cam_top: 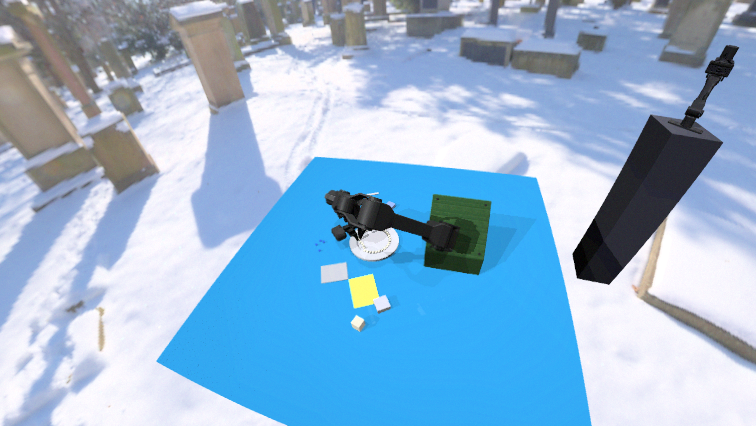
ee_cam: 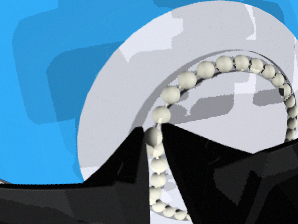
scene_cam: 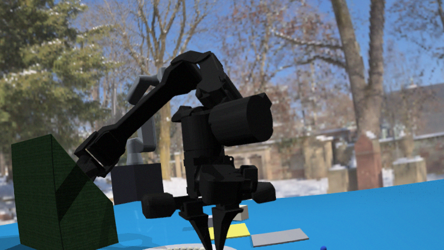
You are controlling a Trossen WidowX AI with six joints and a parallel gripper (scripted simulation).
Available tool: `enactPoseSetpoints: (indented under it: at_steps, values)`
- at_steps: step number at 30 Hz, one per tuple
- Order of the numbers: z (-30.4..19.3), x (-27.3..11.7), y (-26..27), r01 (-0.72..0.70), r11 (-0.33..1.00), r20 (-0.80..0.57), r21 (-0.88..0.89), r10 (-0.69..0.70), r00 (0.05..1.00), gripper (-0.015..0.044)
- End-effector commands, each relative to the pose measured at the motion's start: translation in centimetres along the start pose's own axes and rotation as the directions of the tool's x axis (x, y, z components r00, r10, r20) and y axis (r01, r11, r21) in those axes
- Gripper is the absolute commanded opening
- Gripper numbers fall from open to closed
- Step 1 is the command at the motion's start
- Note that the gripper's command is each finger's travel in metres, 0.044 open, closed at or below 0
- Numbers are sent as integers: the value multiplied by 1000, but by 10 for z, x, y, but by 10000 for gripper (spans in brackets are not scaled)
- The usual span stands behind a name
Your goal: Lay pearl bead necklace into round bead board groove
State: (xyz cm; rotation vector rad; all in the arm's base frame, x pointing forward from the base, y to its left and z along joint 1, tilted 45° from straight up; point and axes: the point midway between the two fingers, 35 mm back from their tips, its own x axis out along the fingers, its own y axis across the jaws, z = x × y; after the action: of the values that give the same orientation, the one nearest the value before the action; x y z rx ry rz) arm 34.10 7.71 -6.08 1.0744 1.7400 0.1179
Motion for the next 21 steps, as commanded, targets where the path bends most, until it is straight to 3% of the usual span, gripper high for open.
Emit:
enactPoseSetpoints:
  at_steps: [1,10,21]
  values:
    - [1,-1,3,-6,1000,0,2,6,1000,0]
    - [1,7,3,-7,1000,-1,2,7,1000,0]
    - [1,3,3,-1,1000,3,-4,1,1000,289]
